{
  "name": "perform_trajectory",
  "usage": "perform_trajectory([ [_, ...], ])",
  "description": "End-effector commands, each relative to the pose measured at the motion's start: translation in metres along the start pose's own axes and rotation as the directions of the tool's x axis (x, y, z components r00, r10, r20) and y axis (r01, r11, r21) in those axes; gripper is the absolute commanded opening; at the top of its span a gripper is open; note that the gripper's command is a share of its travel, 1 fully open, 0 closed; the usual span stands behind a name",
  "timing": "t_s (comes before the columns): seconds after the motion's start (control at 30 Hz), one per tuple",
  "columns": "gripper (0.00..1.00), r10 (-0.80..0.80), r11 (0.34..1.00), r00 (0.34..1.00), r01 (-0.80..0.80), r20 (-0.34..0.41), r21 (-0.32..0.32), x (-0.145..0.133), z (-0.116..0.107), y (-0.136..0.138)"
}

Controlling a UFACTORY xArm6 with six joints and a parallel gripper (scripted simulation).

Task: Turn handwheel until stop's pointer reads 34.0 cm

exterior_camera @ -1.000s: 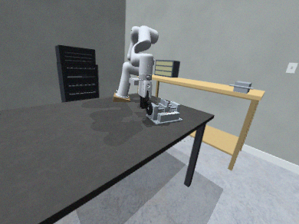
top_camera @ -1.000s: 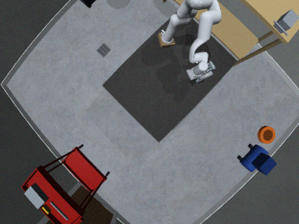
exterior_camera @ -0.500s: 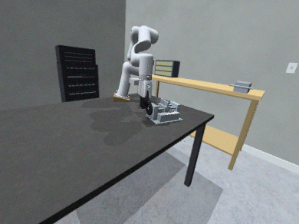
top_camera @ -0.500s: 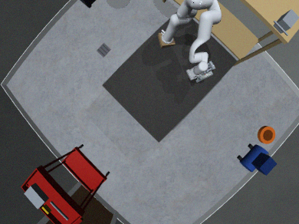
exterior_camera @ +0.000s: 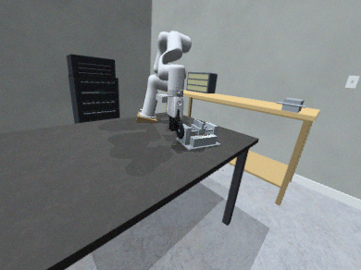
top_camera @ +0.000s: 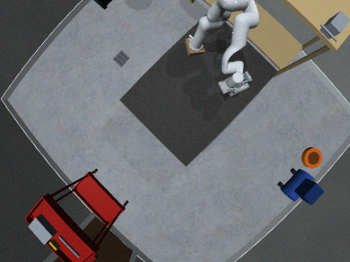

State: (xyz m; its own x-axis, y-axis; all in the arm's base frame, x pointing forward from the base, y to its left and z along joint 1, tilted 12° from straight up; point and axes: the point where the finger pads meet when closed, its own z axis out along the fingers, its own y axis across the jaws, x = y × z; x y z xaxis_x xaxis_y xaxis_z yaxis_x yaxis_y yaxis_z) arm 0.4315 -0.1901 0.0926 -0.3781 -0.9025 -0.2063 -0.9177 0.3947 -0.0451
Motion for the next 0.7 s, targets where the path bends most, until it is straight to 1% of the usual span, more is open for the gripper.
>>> perform_trajectory([
  [0.0,0.06,0.000,1.000,1.000,0.000,0.000,0.004,-0.0001,-0.0013,-0.0018],
  [0.67,0.06,0.000,1.000,1.000,0.000,0.000,0.004,-0.0001,-0.0005,-0.0061],
])
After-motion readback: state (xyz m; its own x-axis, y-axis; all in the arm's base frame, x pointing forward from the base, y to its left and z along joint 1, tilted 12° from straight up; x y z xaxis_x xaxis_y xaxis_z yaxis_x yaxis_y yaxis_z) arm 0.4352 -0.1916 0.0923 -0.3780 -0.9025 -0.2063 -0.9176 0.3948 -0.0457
